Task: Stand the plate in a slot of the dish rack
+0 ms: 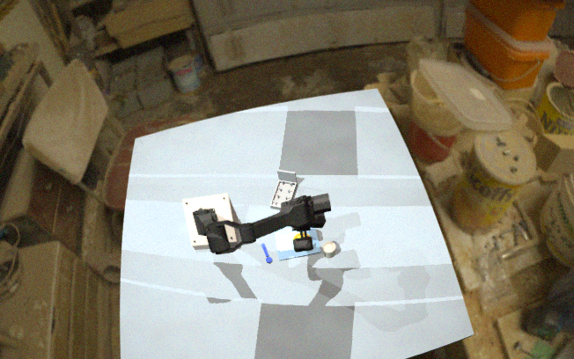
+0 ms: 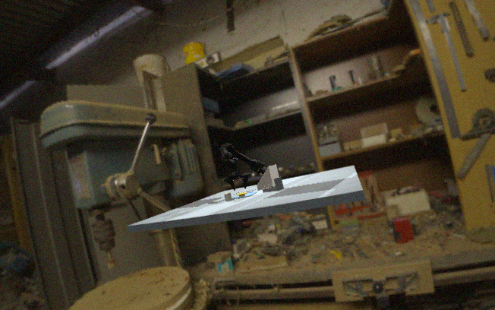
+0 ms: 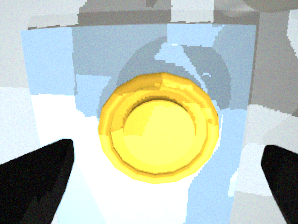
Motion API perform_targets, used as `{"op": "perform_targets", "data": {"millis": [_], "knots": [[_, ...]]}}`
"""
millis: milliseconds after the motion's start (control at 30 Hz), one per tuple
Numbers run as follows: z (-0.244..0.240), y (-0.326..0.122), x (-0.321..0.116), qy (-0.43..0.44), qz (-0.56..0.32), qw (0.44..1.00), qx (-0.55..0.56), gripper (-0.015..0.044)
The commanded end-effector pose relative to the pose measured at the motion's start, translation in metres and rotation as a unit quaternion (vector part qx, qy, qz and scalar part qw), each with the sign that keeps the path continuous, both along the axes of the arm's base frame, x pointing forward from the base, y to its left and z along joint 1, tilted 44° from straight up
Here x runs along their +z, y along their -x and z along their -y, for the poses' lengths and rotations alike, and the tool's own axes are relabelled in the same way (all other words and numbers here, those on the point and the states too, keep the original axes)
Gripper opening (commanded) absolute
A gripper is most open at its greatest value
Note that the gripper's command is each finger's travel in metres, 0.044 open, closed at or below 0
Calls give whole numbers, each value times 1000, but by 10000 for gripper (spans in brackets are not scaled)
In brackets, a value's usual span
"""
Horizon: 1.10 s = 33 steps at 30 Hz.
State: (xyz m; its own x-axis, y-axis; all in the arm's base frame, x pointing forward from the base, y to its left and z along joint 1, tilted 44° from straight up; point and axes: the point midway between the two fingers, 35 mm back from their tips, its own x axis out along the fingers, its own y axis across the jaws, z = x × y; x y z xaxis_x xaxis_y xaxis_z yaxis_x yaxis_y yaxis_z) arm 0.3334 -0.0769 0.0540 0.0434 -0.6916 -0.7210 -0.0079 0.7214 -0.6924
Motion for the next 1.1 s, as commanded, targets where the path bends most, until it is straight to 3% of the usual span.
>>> {"op": "perform_targets", "data": {"millis": [0,733,1067], "knots": [[5,2,-9,-1,-10,1000,0,400],[27,4,-33,1,-9,1000,0,400],[27,4,-33,1,-9,1000,0,355]]}}
